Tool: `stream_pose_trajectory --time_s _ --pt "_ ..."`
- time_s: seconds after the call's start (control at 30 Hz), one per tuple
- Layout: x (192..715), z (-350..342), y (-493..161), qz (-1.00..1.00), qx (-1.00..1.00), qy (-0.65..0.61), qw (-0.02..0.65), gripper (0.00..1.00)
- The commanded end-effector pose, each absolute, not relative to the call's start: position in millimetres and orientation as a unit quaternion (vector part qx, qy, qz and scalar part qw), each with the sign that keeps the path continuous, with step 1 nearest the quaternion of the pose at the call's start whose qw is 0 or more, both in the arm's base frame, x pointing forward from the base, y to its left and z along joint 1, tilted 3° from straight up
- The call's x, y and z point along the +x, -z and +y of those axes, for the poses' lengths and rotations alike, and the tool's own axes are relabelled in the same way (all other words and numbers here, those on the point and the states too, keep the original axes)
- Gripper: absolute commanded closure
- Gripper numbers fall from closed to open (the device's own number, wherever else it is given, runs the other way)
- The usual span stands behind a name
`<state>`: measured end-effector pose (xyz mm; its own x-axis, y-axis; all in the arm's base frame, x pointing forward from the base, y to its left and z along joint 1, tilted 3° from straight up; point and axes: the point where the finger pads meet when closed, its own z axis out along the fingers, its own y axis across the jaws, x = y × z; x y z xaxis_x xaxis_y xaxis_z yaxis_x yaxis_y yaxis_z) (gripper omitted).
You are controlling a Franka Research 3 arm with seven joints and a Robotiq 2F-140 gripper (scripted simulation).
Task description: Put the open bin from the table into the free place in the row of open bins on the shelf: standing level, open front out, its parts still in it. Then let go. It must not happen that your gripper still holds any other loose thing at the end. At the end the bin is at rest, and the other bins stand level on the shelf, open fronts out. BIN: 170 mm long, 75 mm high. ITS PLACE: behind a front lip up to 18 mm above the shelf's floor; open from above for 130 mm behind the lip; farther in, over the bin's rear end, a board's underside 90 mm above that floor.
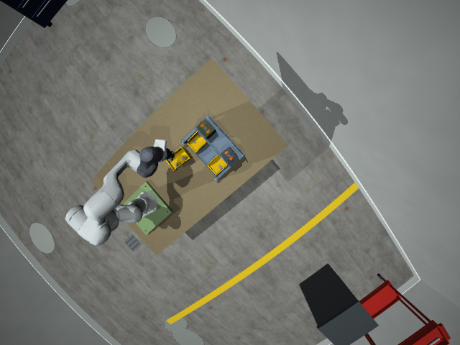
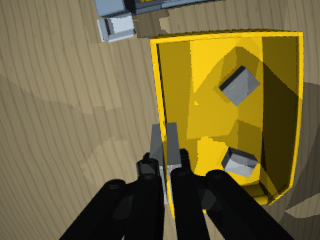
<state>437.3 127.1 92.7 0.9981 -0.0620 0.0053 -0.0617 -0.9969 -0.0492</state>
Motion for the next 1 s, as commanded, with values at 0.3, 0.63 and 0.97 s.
stream_pose_trajectory --time_s 0.3,0.63,0.97 --pt "439.2 126.5 -94.8 0.032 -0.999 0.005 0.025 1.00" --pt "439.2 126.4 -94.8 0.032 -0.999 0.005 0.025 1.00" --pt "438.5 122.7 -94.5 0.031 -0.999 0.005 0.025 1.00"
